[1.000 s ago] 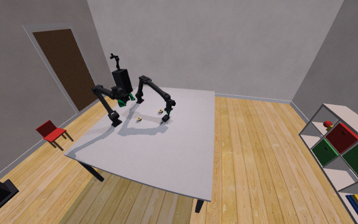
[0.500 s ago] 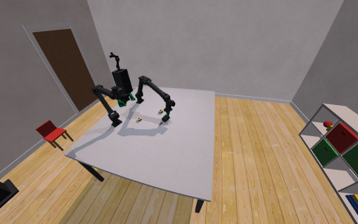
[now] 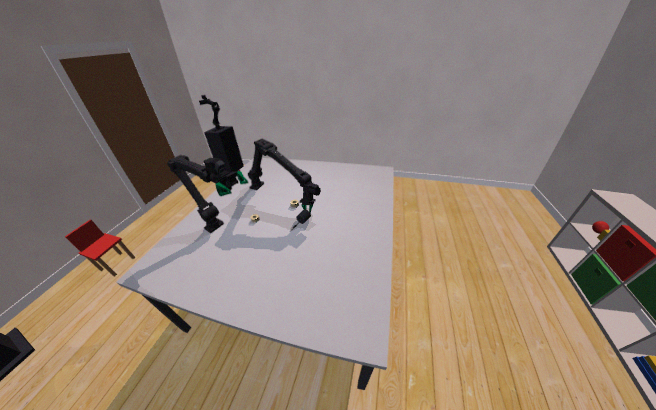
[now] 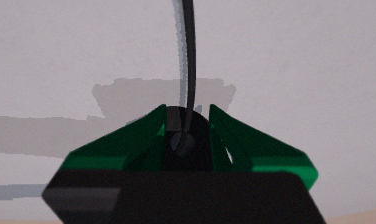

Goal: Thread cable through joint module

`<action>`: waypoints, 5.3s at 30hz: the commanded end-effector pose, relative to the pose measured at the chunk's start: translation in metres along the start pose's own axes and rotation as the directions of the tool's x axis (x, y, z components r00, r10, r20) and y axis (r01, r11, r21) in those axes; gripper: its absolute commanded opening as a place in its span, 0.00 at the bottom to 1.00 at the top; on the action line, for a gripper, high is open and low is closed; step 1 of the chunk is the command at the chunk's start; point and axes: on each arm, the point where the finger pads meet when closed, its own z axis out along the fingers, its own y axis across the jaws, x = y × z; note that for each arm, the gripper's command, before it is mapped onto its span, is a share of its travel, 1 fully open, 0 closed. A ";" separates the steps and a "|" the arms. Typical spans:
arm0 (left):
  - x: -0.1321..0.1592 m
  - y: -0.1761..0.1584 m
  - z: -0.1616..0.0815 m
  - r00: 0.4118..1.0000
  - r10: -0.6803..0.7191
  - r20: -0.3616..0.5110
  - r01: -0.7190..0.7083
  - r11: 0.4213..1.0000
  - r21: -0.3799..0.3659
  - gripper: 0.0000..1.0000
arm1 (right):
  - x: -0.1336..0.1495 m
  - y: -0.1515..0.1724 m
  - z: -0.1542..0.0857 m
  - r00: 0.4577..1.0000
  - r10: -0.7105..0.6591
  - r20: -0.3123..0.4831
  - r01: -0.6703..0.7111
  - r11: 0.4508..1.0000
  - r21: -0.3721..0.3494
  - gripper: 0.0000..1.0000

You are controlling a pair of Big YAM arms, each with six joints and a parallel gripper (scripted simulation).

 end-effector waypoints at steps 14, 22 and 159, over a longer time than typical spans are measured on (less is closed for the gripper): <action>0.010 -0.022 -0.033 1.000 0.009 -0.025 -0.008 0.999 0.050 0.32 | -0.049 0.004 0.002 0.996 0.007 0.087 -0.006 1.000 -0.007 1.00; 0.018 -0.026 -0.076 0.999 0.020 -0.042 -0.016 0.997 0.081 0.32 | -0.049 0.004 0.002 0.996 0.007 0.087 -0.006 1.000 -0.007 1.00; -0.033 -0.003 -0.051 -0.622 0.783 0.024 -0.783 -0.621 -0.011 0.32 | -0.049 0.004 0.002 0.996 0.007 0.087 -0.006 1.000 -0.007 1.00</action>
